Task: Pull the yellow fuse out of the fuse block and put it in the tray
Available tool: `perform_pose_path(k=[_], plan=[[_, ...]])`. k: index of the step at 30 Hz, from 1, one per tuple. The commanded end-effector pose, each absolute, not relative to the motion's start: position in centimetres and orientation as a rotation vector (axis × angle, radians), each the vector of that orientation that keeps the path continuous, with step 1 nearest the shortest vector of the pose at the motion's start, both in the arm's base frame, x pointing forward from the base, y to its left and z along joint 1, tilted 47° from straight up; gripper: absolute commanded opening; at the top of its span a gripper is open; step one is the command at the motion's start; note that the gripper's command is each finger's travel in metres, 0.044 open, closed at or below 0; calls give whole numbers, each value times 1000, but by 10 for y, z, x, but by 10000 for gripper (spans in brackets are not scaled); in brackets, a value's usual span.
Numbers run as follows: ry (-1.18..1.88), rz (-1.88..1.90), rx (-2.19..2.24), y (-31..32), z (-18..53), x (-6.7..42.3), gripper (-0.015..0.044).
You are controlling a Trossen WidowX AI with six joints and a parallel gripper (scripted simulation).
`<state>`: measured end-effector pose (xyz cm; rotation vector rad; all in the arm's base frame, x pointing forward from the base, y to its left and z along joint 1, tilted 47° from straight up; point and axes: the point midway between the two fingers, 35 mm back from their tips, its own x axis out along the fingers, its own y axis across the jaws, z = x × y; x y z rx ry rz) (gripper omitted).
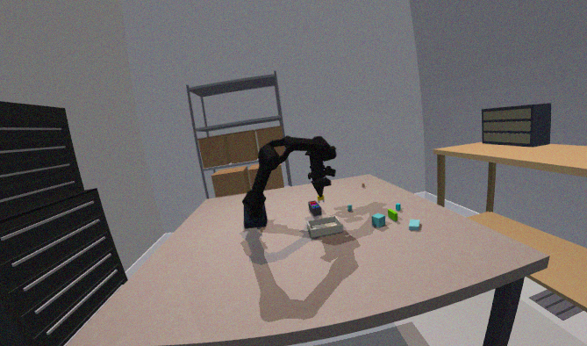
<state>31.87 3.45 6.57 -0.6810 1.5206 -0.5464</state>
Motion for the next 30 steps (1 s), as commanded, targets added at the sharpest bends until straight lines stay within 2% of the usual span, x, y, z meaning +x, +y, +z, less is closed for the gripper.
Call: perform_pose_path(k=[1,14,30], plan=[[1521,-550,-691,7,92,320,0],[1521,-580,-708,-62,160,303,0],[1520,-580,-708,-72,151,303,0]])
